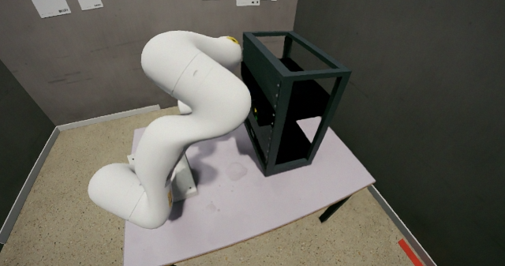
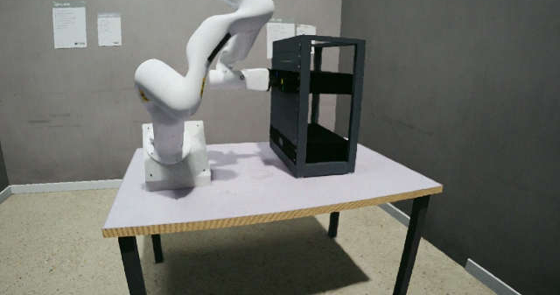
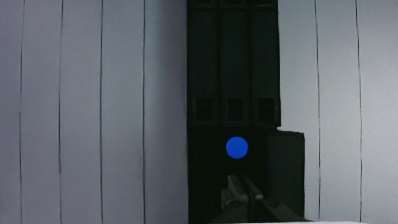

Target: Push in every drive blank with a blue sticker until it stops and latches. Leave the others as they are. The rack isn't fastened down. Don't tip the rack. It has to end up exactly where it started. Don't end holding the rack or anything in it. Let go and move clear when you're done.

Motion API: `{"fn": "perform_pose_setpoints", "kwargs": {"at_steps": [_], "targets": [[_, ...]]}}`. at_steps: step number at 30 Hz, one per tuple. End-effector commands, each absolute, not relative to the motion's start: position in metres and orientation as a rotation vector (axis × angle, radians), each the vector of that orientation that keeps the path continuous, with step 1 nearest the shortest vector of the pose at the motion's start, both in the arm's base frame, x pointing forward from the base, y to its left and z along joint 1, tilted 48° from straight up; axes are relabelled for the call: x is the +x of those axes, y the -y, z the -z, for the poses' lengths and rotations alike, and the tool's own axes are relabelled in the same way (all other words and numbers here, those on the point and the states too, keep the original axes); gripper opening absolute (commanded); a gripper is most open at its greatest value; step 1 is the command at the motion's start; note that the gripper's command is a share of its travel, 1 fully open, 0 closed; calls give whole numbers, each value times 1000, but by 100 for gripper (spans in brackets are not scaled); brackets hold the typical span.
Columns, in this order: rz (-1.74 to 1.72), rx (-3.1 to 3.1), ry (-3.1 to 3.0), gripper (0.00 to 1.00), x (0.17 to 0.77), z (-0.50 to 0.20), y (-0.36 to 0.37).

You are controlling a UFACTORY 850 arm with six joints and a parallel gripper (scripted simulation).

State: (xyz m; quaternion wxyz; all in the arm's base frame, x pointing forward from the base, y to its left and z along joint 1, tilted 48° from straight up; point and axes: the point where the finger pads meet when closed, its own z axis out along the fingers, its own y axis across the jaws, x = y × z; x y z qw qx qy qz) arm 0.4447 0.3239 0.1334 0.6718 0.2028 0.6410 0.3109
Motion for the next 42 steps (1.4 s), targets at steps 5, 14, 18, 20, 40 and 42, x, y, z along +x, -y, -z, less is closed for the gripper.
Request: {"fn": "perform_pose_setpoints", "kwargs": {"at_steps": [5, 14, 18, 20, 40, 42], "targets": [[-702, 457, -1442, 0, 445, -134, -325], [-702, 457, -1442, 0, 448, -135, -325], [-702, 457, -1442, 0, 448, -135, -325], [-702, 457, -1442, 0, 448, -135, -325], [-702, 457, -1442, 0, 451, -135, -325], [-702, 457, -1442, 0, 449, -134, -325]]}}
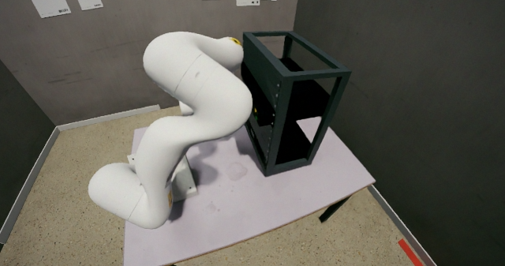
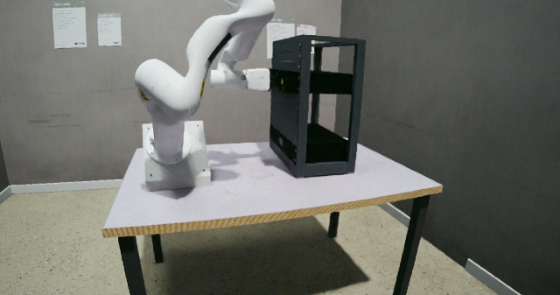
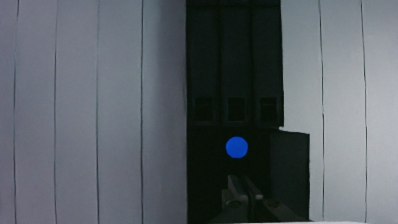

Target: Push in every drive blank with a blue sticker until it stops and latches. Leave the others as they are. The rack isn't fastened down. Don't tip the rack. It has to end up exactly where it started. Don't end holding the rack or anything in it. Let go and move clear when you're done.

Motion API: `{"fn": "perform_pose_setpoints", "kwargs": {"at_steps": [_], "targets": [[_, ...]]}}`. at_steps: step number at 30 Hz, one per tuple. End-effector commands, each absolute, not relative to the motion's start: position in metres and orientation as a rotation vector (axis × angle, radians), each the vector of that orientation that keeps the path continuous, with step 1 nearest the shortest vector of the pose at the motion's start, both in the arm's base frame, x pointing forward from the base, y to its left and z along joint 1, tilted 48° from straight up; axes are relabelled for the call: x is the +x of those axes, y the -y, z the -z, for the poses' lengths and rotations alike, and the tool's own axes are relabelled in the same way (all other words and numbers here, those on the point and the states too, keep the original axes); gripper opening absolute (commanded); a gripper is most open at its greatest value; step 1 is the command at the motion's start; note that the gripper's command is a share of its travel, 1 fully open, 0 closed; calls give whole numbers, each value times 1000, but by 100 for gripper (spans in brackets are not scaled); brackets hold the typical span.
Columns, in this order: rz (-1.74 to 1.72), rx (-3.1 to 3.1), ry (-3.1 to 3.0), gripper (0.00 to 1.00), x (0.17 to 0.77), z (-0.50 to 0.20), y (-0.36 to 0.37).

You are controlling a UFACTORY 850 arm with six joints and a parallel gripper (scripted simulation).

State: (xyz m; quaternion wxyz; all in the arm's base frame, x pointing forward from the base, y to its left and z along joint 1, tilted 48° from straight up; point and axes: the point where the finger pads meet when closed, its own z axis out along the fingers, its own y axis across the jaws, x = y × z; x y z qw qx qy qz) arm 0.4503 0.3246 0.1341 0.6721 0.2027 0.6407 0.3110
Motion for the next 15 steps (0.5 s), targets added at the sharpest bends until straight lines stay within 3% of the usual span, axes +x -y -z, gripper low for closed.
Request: {"fn": "perform_pose_setpoints", "kwargs": {"at_steps": [1, 15], "targets": [[-702, 457, -1442, 0, 447, -134, -325], [-702, 457, -1442, 0, 387, -128, -317]]}}
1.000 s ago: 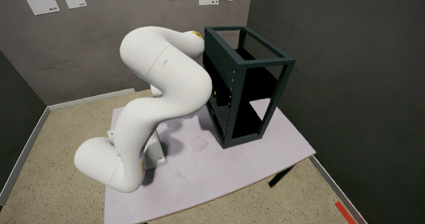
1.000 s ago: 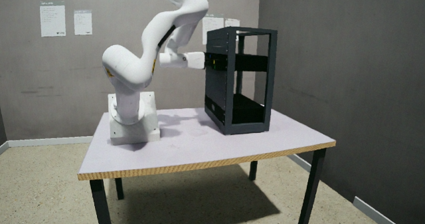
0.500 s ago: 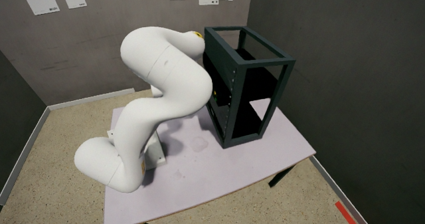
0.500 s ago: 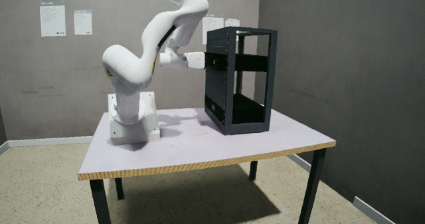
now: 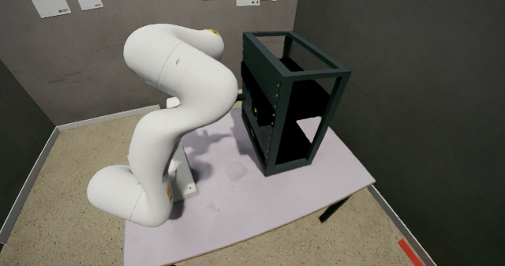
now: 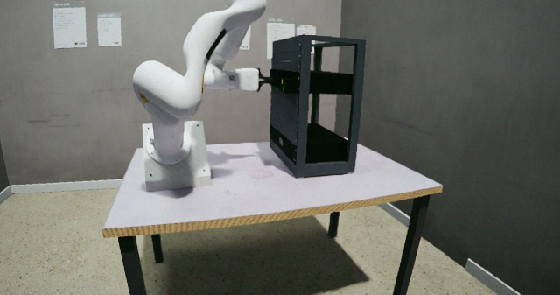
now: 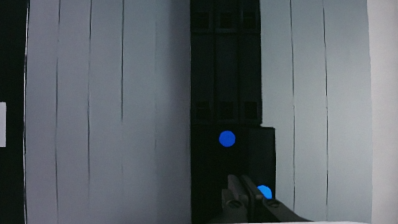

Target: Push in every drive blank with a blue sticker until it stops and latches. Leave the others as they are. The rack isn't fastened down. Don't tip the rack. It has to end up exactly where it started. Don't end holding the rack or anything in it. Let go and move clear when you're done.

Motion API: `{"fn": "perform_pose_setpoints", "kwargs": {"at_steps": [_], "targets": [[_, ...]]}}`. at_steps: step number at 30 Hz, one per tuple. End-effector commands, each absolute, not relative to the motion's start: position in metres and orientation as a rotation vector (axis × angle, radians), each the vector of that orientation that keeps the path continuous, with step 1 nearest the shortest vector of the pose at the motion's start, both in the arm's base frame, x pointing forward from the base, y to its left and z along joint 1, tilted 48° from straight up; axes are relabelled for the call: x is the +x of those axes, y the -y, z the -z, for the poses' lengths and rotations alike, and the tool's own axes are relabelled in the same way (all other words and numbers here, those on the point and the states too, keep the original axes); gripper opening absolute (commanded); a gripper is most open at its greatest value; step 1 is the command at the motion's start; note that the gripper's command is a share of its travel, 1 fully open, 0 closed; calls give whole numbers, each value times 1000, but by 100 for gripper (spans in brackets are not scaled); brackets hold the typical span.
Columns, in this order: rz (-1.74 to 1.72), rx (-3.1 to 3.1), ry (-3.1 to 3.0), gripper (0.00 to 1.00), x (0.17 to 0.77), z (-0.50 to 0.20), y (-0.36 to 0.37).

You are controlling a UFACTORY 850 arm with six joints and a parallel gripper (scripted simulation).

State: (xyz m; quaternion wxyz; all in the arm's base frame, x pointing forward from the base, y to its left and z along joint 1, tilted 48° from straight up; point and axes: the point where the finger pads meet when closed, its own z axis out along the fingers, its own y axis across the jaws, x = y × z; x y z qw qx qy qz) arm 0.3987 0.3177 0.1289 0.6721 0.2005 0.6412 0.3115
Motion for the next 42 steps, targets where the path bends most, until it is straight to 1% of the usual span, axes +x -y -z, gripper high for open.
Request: {"fn": "perform_pose_setpoints", "kwargs": {"at_steps": [1, 8, 16, 24, 33, 38, 42], "targets": [[-702, 457, -1442, 0, 381, -128, -317], [-702, 457, -1442, 0, 359, -125, -314], [-702, 457, -1442, 0, 356, -127, -315], [-702, 457, -1442, 0, 350, -144, -334], [-702, 457, -1442, 0, 373, -146, -337], [-702, 457, -1442, 0, 398, -149, -340], [-702, 457, -1442, 0, 403, -149, -341]]}}
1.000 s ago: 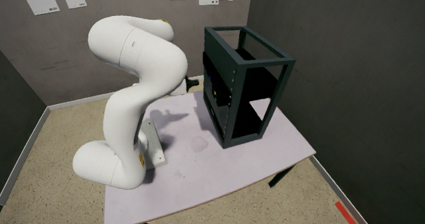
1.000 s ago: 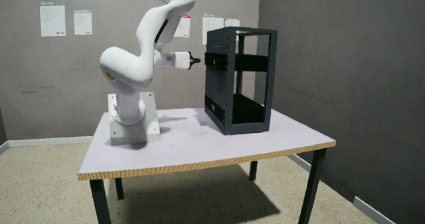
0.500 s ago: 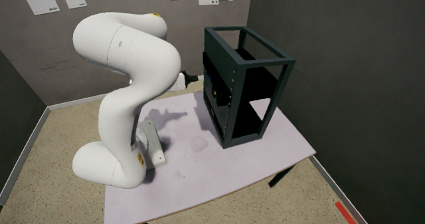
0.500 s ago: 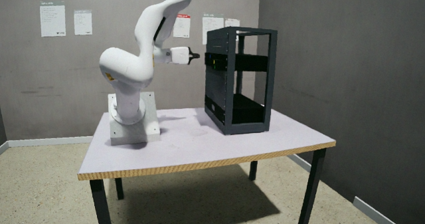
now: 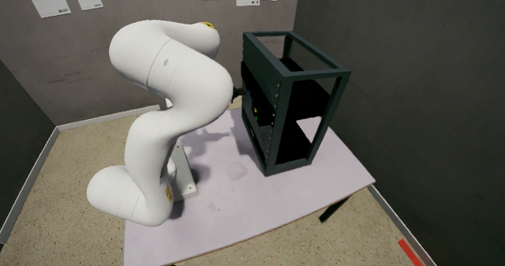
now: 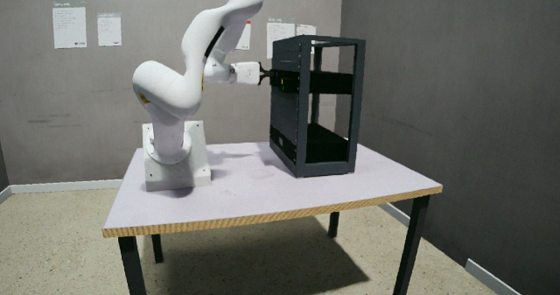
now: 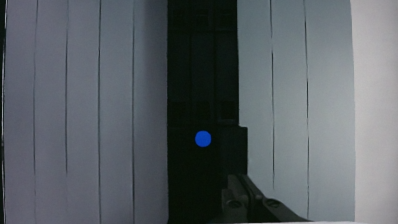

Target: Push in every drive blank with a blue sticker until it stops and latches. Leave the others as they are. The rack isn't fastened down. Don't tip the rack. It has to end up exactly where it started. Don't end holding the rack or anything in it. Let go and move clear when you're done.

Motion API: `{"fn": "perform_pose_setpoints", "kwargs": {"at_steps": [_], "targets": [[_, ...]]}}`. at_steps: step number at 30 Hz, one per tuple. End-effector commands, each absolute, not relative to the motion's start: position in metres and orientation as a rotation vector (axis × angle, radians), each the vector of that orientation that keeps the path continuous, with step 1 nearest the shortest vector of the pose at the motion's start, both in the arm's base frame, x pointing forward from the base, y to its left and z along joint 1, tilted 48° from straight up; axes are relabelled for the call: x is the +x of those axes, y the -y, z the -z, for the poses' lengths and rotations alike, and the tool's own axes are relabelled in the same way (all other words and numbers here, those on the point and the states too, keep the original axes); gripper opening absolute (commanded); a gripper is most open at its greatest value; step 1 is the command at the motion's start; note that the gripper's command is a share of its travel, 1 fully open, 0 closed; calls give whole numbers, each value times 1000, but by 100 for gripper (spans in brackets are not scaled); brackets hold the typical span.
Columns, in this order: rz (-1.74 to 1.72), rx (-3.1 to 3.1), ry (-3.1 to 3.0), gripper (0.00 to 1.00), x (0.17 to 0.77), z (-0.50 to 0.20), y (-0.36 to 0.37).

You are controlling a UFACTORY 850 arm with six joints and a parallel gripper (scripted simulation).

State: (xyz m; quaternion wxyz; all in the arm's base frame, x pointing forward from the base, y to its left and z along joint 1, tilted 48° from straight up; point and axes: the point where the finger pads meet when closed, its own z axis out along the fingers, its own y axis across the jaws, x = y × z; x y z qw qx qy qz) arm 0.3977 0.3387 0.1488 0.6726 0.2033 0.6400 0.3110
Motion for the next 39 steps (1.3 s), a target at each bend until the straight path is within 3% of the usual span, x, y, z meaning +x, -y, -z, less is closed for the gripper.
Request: {"fn": "perform_pose_setpoints", "kwargs": {"at_steps": [1, 39], "targets": [[-702, 457, -1442, 0, 403, -149, -341], [-702, 457, -1442, 0, 414, -150, -342]]}}
